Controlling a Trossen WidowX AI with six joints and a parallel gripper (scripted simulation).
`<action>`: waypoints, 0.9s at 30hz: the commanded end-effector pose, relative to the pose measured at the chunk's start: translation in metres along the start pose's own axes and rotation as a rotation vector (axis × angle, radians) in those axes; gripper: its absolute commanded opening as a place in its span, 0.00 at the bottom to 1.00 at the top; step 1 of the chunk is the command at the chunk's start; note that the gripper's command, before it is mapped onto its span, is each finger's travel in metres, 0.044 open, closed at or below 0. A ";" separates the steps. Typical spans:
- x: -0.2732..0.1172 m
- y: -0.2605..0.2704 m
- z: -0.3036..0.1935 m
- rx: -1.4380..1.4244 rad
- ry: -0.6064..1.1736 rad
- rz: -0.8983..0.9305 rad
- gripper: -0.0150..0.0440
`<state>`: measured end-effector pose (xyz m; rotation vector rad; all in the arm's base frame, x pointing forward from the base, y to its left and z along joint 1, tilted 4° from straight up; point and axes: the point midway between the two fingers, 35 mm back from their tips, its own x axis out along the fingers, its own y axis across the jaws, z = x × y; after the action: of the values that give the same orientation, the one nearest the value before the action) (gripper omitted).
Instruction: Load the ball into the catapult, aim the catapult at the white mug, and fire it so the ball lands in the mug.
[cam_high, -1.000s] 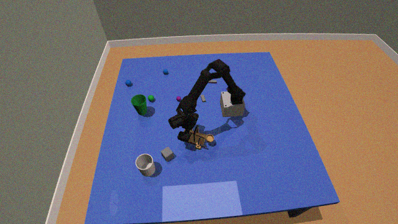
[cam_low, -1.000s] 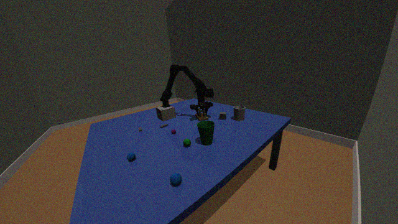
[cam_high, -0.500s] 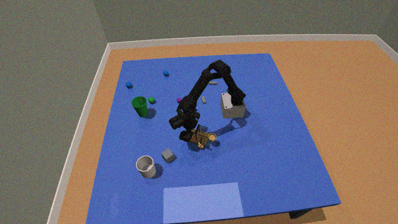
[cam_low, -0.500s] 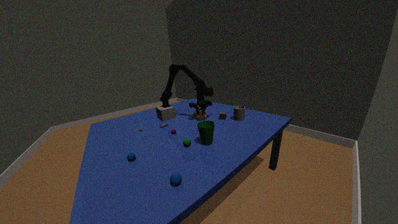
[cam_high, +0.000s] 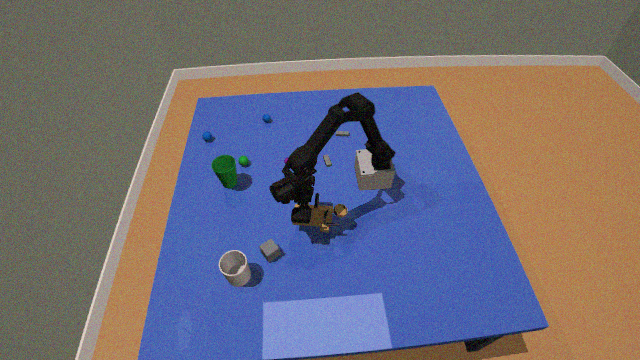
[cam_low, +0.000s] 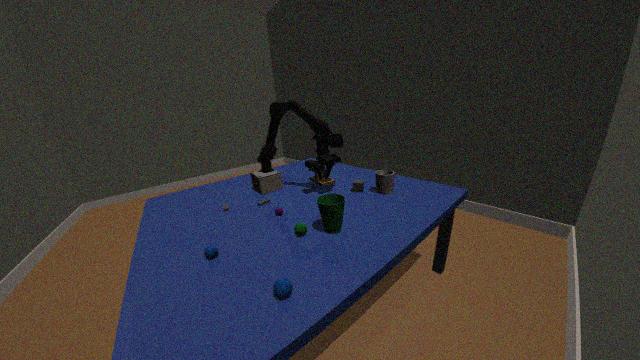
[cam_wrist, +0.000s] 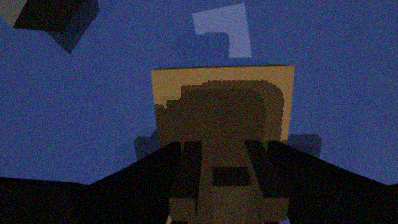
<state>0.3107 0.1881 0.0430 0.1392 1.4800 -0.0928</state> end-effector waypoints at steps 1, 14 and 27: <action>-0.003 0.002 0.002 -0.151 -0.007 0.005 0.25; -0.002 0.014 0.002 -0.599 -0.008 0.006 0.25; -0.002 0.028 -0.003 -0.754 -0.009 0.007 0.25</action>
<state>0.3100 0.2137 0.0421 -0.4566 1.4288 0.4583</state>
